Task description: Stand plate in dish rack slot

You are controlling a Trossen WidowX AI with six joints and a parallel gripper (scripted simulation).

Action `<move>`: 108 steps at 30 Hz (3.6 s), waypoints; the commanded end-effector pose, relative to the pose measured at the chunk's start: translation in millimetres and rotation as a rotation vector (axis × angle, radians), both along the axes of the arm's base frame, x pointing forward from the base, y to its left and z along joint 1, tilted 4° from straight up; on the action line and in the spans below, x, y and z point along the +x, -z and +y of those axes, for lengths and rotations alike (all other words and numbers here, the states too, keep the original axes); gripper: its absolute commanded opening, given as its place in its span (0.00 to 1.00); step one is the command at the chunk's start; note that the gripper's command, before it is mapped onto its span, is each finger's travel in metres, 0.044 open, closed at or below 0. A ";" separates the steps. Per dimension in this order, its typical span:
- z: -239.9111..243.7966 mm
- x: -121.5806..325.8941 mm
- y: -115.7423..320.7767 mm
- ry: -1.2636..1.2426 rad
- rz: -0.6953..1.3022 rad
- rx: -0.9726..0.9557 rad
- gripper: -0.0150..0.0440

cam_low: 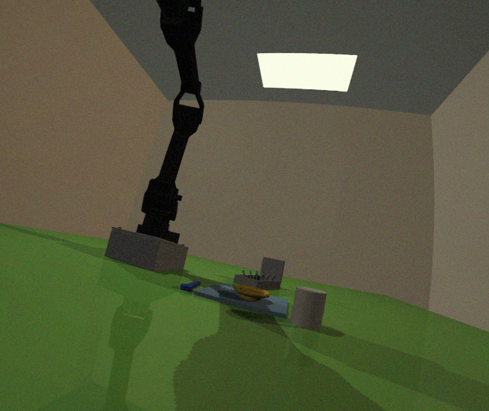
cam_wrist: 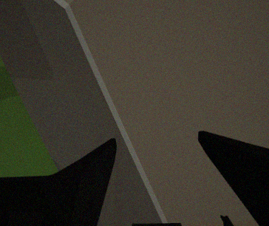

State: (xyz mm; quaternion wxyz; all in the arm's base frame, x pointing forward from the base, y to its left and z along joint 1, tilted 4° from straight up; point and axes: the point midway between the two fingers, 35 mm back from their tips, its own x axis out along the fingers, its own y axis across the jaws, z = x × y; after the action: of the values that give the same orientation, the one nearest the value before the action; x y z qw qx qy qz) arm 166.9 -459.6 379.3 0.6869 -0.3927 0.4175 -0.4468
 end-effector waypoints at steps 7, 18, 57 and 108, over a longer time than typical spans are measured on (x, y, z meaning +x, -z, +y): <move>41.1 71.7 79.5 -0.159 0.019 0.253 0.93; 113.2 141.5 172.0 -0.282 0.044 0.589 0.93; 373.0 156.0 353.1 -0.206 0.462 1.317 0.93; 378.0 156.4 405.1 -0.206 0.462 1.317 0.80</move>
State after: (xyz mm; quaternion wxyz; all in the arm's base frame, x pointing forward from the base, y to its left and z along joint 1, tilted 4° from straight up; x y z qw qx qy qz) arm 323.0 -82.4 -25.4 0.7133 -0.0211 0.6978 0.0611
